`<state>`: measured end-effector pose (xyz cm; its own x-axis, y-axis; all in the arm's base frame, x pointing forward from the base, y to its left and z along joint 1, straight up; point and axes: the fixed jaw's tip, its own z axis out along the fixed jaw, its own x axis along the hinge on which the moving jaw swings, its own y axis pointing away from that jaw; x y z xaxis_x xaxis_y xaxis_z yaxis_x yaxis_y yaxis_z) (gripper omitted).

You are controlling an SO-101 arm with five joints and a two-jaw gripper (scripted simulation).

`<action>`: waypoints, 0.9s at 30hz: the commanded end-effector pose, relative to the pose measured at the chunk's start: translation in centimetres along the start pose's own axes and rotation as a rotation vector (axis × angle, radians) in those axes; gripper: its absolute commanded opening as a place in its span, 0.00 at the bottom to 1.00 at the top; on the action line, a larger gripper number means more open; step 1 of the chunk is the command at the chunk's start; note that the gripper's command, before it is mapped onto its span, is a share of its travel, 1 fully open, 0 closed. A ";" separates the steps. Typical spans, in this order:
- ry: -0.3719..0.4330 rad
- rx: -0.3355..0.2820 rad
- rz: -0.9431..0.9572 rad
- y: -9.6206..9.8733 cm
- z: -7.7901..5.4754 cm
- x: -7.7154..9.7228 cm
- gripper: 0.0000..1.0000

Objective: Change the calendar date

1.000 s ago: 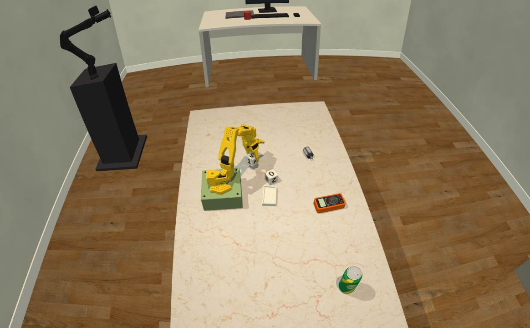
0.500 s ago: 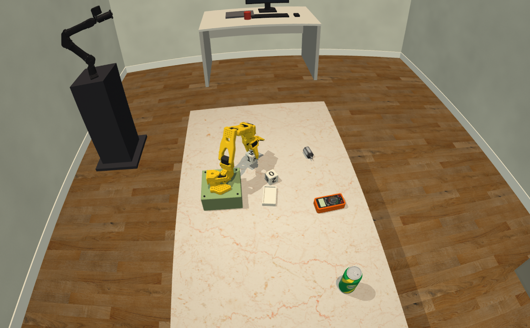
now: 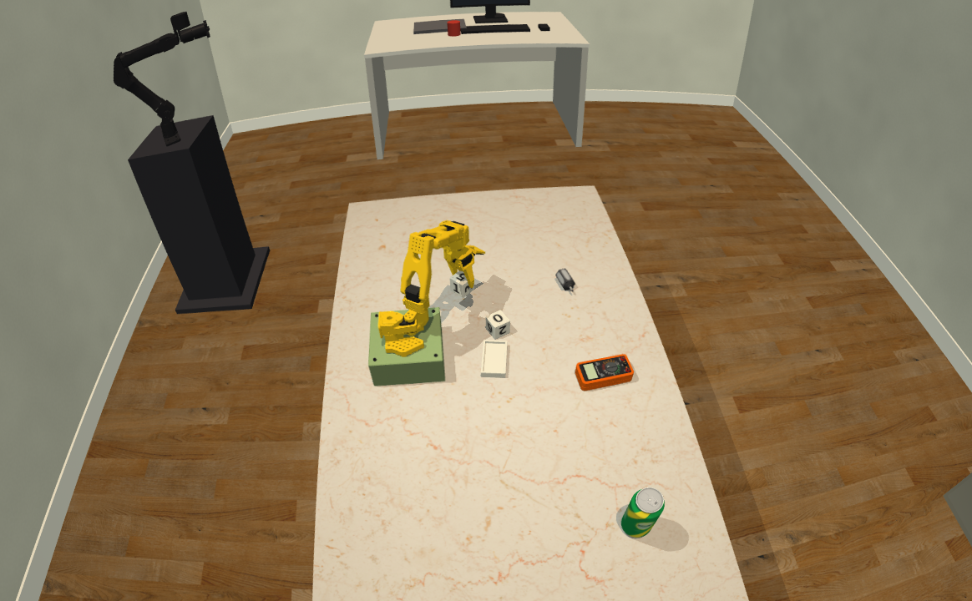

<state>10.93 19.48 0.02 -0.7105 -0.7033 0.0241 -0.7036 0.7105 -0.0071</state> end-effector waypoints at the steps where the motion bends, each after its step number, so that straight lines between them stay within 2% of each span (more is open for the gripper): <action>1: -0.027 -0.008 0.002 0.3 -1.0 -0.3 0.00; 15: -0.027 -0.008 0.002 0.3 -1.7 -0.3 0.00; 16: -0.048 -0.013 0.002 0.3 -2.4 -0.4 0.00; 27: -0.048 -0.013 0.002 0.3 -2.4 -0.4 0.00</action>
<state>11.01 19.62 1.76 -0.7106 -0.7036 0.0038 -0.7036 0.7106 -0.0020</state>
